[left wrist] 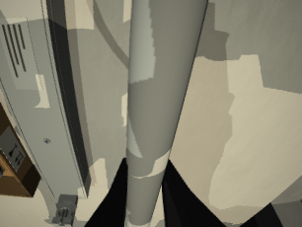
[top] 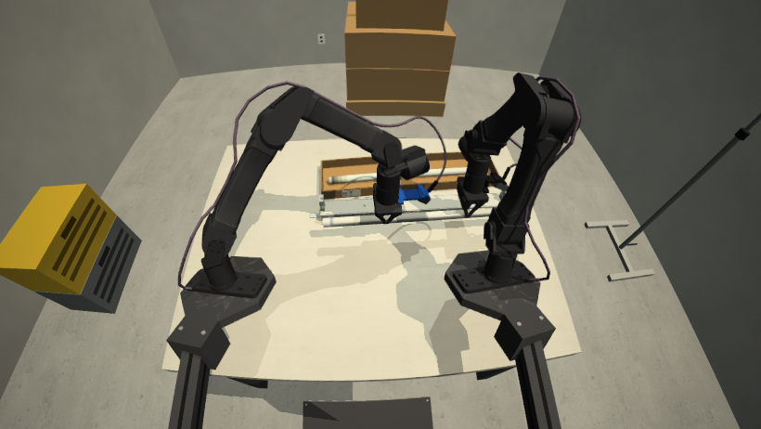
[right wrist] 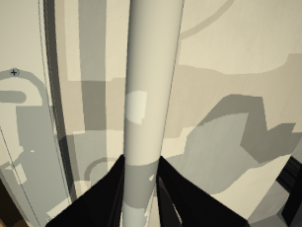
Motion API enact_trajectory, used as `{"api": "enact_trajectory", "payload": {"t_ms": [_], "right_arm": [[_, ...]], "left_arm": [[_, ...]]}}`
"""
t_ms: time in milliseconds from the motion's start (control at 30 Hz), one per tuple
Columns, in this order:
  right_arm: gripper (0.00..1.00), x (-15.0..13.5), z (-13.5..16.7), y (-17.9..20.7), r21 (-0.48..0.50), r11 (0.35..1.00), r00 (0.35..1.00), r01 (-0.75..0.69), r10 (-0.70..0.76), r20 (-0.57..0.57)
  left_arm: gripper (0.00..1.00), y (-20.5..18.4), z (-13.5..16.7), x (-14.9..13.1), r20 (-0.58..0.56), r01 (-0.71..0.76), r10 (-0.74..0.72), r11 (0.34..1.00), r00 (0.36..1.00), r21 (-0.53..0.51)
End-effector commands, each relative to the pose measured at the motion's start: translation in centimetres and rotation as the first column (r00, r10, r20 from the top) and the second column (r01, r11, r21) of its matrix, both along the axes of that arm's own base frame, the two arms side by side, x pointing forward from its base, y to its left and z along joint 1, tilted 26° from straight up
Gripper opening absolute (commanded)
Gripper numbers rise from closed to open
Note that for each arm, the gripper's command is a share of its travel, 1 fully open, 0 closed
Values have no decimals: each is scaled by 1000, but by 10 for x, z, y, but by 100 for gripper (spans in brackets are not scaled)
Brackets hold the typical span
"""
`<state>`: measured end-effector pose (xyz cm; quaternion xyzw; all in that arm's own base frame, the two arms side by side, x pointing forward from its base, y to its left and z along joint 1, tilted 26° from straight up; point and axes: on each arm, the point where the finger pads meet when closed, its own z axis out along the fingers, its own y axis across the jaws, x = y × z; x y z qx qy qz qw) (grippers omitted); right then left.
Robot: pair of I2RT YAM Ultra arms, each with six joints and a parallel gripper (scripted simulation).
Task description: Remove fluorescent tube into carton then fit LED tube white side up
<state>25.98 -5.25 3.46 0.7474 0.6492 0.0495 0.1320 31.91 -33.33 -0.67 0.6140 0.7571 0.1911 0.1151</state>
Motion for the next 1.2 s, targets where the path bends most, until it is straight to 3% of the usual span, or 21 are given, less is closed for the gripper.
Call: {"api": "enact_trajectory", "payload": {"t_ms": [0, 100, 267, 333, 467, 533, 767, 900, 1067, 1167], "right_arm": [[11, 11, 8, 4, 14, 1000, 1000, -2, 2, 10], [11, 15, 11, 0, 5, 1000, 1000, 9, -9, 9], [11, 24, 17, 2, 3, 1000, 999, 0, 0, 38], [11, 24, 15, 3, 12, 1000, 1000, 0, 0, 8], [11, 31, 21, 1, 4, 1000, 1000, 4, -4, 21], [11, 33, 20, -3, 5, 1000, 1000, 17, -17, 10], [11, 45, 29, 0, 9, 1000, 1000, 7, -7, 30], [11, 50, 27, 2, 15, 1000, 1000, 2, -2, 13], [11, 56, 39, -5, 0, 1000, 999, 18, -18, 43], [11, 58, 31, -1, 18, 1000, 1000, 9, -10, 20]], "left_arm": [[11, -11, 12, 7, 1, 24, -24, 999, 1000, -31], [11, -9, 7, 8, -11, 30, -30, 999, 999, -12], [11, -15, 24, 13, 16, 31, -30, 998, 999, -49], [11, -4, 10, 20, -14, 22, -22, 1000, 1000, -10], [11, -9, 29, 24, 10, 33, -33, 999, 999, -37], [11, -8, 16, 23, -10, 39, -39, 999, 999, -11], [11, -11, 36, 36, 17, 36, -35, 998, 999, -46], [11, 1, 25, 45, -11, 27, -27, 1000, 1000, -14], [11, -10, 52, 46, 29, 45, -43, 997, 999, -56], [11, -9, 31, 44, -1, 50, -50, 998, 999, -23]]}}
